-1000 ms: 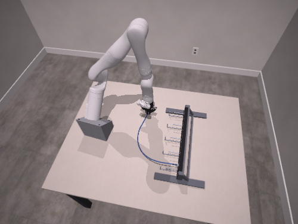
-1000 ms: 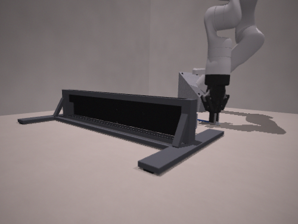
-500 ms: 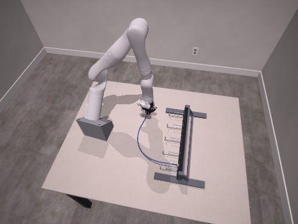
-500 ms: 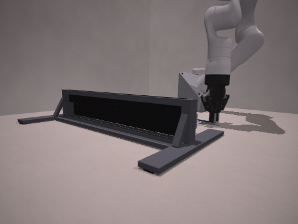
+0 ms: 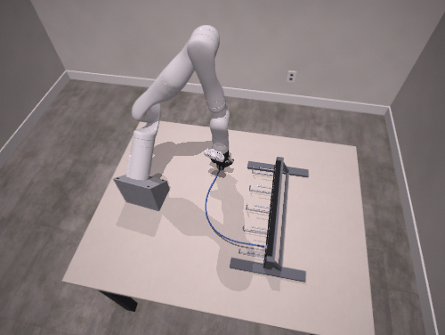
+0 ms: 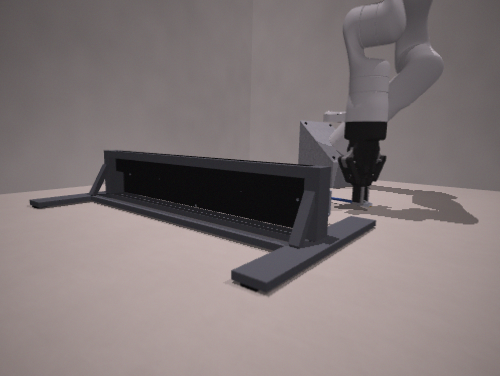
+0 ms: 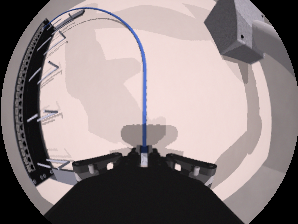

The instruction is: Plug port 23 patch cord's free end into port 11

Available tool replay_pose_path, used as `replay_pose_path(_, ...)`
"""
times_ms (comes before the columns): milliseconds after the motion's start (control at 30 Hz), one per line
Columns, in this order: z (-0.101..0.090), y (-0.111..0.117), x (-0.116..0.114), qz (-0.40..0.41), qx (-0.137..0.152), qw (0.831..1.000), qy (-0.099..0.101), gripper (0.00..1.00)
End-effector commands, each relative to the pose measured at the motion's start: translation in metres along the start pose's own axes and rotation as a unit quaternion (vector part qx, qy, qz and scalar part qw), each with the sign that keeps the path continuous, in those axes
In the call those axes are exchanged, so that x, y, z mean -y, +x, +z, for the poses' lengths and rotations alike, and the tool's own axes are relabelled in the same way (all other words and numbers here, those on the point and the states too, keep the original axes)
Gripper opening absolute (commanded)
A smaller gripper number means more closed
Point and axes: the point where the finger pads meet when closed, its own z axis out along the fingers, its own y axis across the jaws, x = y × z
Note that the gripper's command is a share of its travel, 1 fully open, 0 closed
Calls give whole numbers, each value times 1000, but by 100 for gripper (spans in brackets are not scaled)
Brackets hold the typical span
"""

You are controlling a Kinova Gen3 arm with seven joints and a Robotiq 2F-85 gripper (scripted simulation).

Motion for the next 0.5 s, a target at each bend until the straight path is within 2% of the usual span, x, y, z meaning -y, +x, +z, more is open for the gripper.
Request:
replay_pose_path(0, -6, 1, 3, 2, 0, 1000, 5, 0)
replay_pose_path(467, -27, 1, 3, 2, 0, 1000, 5, 0)
